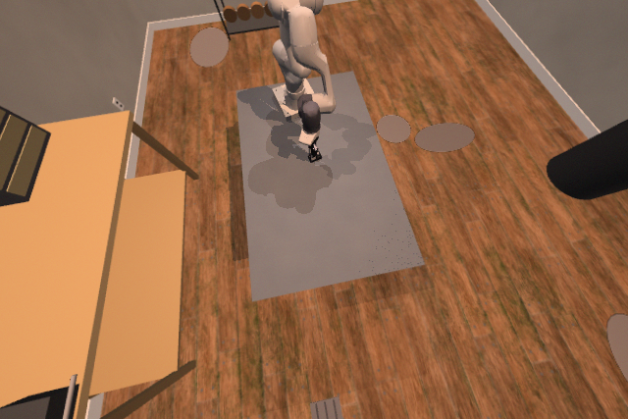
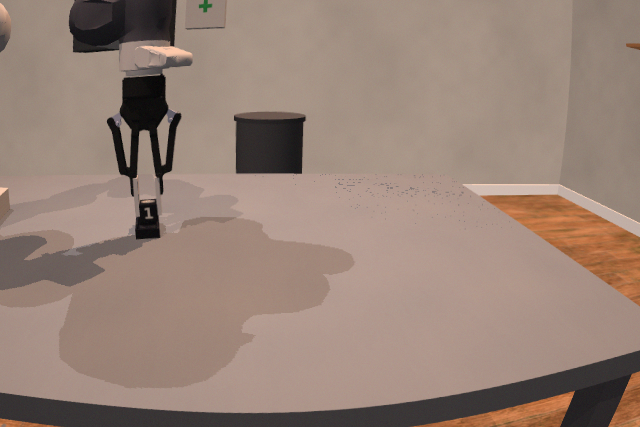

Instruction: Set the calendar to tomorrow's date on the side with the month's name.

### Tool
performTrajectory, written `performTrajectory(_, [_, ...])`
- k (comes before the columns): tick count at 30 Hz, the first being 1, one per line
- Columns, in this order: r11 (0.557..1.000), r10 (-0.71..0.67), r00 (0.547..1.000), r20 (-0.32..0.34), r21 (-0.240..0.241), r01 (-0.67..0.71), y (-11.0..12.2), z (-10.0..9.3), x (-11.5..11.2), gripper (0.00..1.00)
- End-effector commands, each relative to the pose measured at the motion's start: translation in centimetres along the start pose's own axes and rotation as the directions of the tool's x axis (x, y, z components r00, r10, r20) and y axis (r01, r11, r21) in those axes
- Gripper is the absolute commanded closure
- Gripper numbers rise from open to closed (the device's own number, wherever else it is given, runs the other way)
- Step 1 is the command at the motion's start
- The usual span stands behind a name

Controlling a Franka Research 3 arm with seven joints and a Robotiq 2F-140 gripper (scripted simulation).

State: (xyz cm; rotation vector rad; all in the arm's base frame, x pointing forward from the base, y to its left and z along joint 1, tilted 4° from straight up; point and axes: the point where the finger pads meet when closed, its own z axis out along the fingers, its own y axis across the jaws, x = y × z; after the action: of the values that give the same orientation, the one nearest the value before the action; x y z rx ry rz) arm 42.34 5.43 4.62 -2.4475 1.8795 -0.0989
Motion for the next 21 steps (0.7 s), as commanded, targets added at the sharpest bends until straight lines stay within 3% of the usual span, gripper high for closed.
performTrajectory(1, [0.999,-0.042,0.999,0.021,-0.006,0.042,0.5,-0.6,-0.2,0.83])
performTrajectory(12, [0.999,-0.042,0.999,0.021,-0.006,0.042,0.5,-7.0,0.0,0.83])
performTrajectory(21, [0.999,-0.042,0.999,0.021,-0.006,0.042,0.5,-8.2,0.0,0.83])
